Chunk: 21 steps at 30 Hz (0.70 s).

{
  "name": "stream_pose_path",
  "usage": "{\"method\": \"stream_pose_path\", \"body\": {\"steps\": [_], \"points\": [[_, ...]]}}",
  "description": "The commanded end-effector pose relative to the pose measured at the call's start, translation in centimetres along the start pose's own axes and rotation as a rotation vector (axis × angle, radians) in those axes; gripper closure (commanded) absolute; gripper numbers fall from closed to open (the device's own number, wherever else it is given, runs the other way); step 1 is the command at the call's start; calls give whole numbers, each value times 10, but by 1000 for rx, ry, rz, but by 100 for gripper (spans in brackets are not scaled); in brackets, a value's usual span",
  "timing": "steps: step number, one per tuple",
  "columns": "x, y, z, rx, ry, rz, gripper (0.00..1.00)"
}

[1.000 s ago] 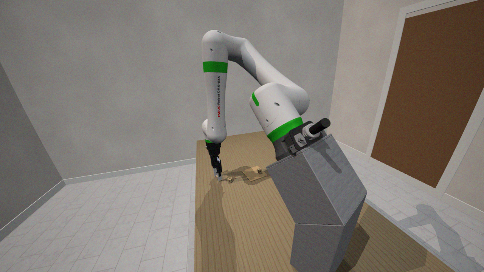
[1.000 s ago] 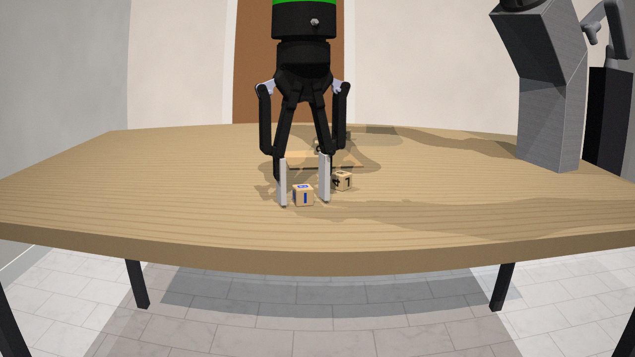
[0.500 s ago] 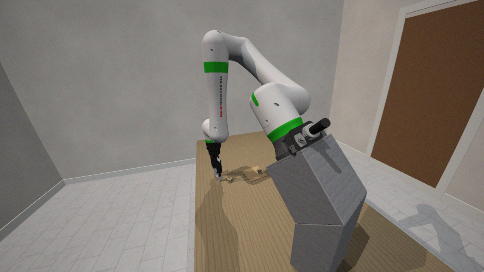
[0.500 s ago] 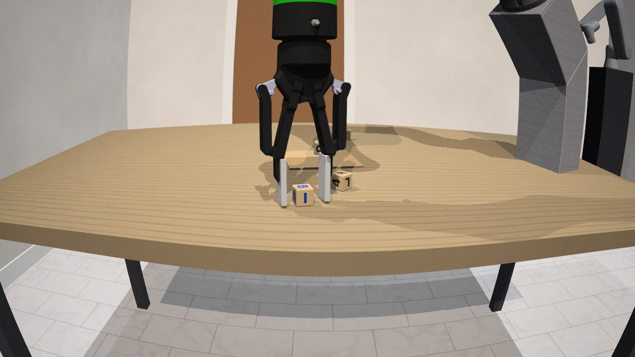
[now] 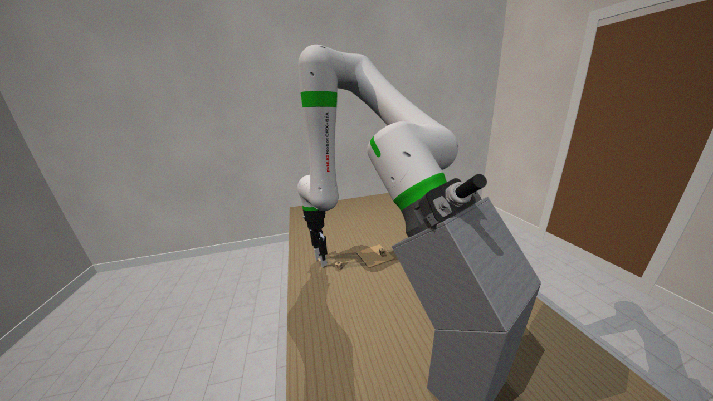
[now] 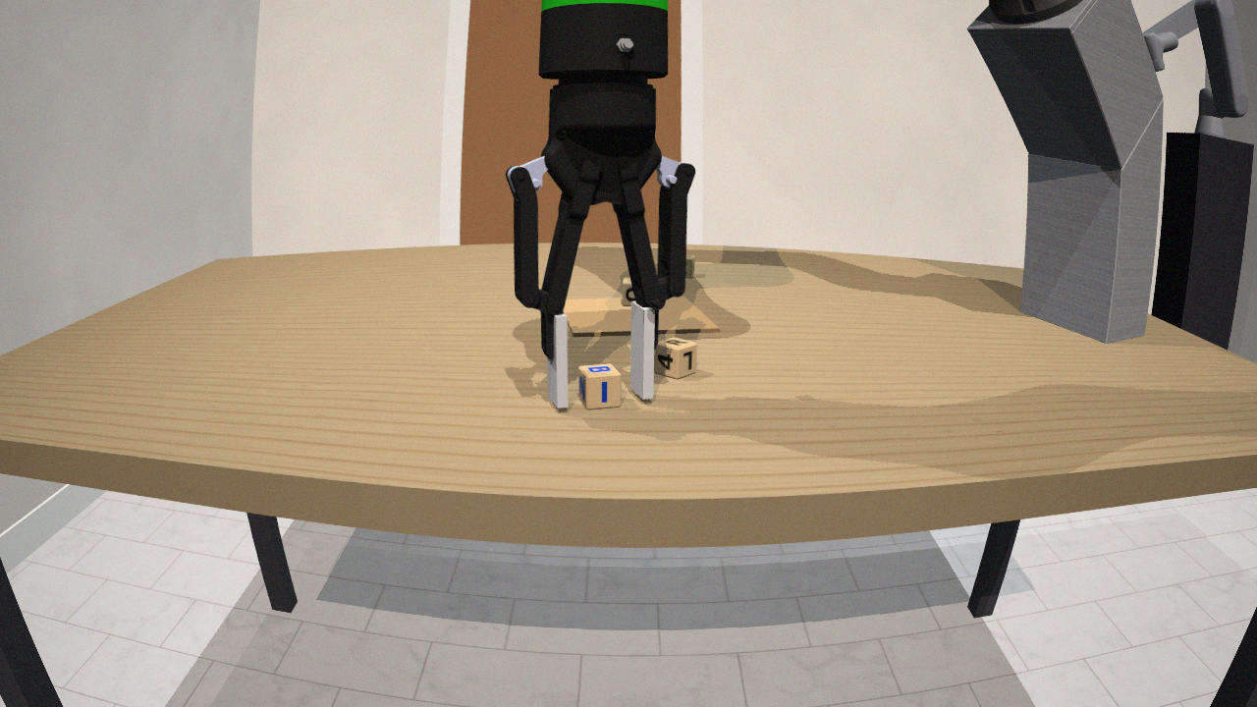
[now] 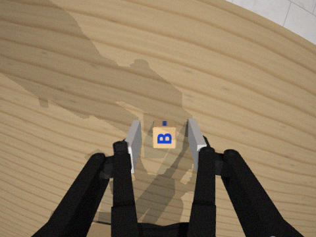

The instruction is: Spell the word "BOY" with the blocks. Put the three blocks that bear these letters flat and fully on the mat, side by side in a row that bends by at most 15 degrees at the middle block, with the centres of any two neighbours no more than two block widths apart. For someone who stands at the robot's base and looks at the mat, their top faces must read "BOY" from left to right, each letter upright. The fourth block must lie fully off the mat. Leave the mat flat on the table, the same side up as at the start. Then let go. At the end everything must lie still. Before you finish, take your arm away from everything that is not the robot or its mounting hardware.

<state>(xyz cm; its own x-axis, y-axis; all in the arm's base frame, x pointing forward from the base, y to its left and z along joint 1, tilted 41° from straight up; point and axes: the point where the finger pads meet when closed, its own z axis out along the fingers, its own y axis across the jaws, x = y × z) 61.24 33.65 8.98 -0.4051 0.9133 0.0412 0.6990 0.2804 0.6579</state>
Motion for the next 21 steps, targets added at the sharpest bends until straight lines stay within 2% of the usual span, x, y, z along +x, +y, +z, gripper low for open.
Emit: {"method": "stream_pose_path", "body": {"steps": [1, 9, 10, 21], "points": [[0, 0, 0, -3, 0, 0, 63], [0, 0, 0, -3, 0, 0, 63], [0, 0, 0, -3, 0, 0, 75], [0, 0, 0, -3, 0, 0, 75]]}}
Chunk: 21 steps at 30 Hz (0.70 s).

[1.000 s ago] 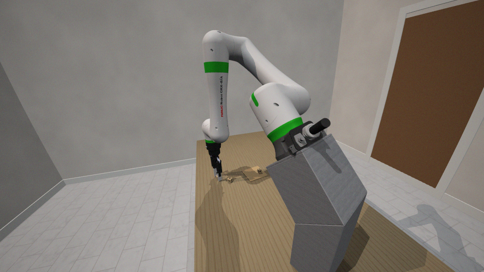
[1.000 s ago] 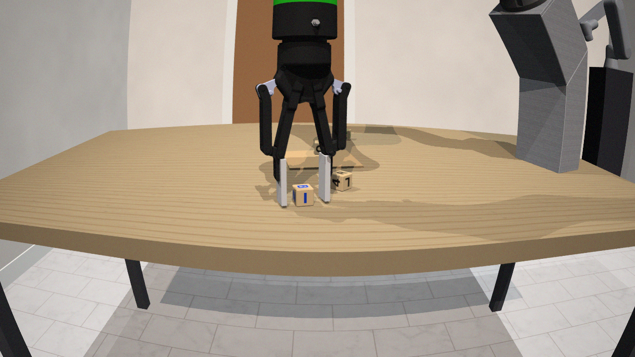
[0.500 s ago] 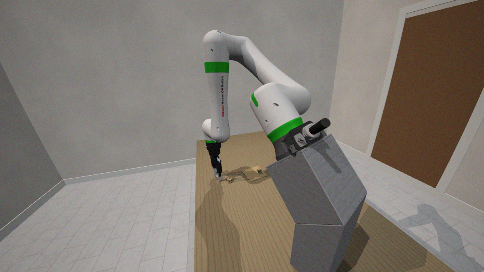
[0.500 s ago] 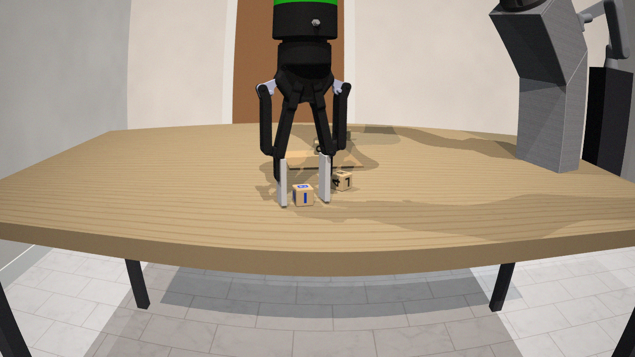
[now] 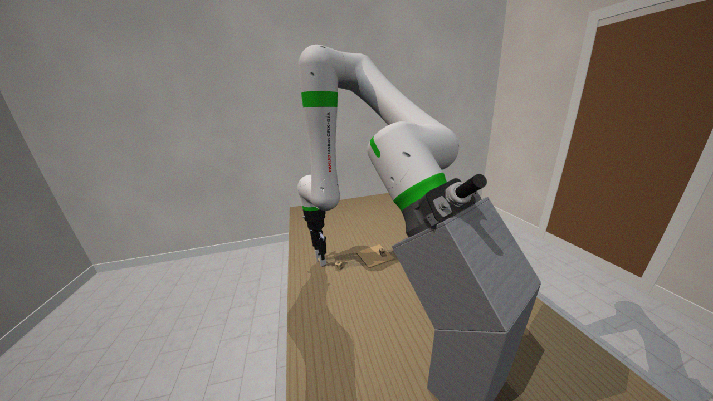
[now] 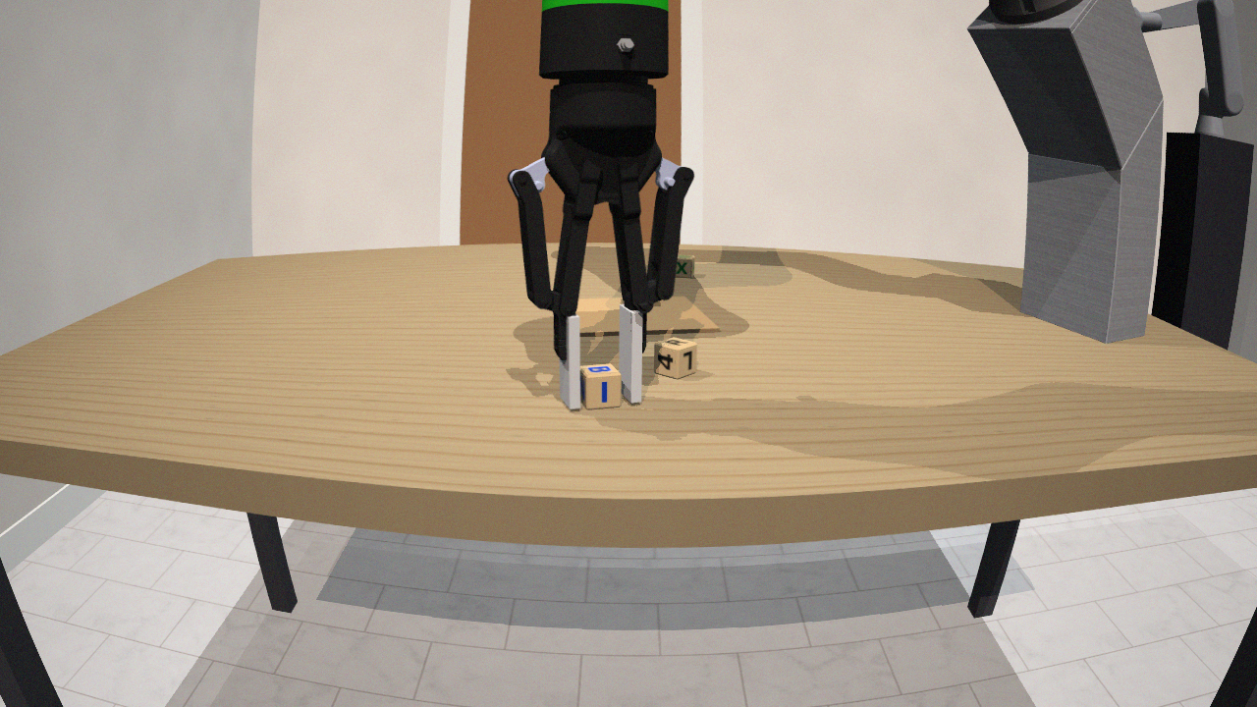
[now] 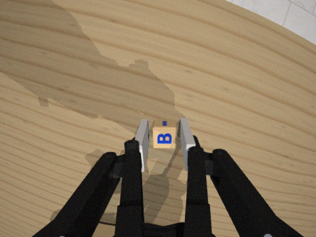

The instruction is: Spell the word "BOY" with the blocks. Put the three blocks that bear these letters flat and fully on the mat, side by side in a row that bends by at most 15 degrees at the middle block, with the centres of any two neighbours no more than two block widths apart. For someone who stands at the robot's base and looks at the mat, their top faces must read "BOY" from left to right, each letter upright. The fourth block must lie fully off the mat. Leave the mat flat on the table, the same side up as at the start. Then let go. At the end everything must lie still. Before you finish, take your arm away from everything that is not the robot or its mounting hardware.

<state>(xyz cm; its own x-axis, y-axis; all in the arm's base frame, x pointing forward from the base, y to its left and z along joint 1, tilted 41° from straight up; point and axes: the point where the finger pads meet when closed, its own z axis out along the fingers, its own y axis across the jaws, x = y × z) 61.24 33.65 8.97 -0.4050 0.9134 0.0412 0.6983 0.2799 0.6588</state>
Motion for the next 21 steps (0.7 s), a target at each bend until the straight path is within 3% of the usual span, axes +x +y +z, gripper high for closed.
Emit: {"method": "stream_pose_path", "body": {"steps": [1, 5, 6, 21], "points": [[0, 0, 0, -1, 0, 0, 75], [0, 0, 0, -1, 0, 0, 75], [0, 0, 0, -1, 0, 0, 87], [0, 0, 0, -1, 0, 0, 87]]}}
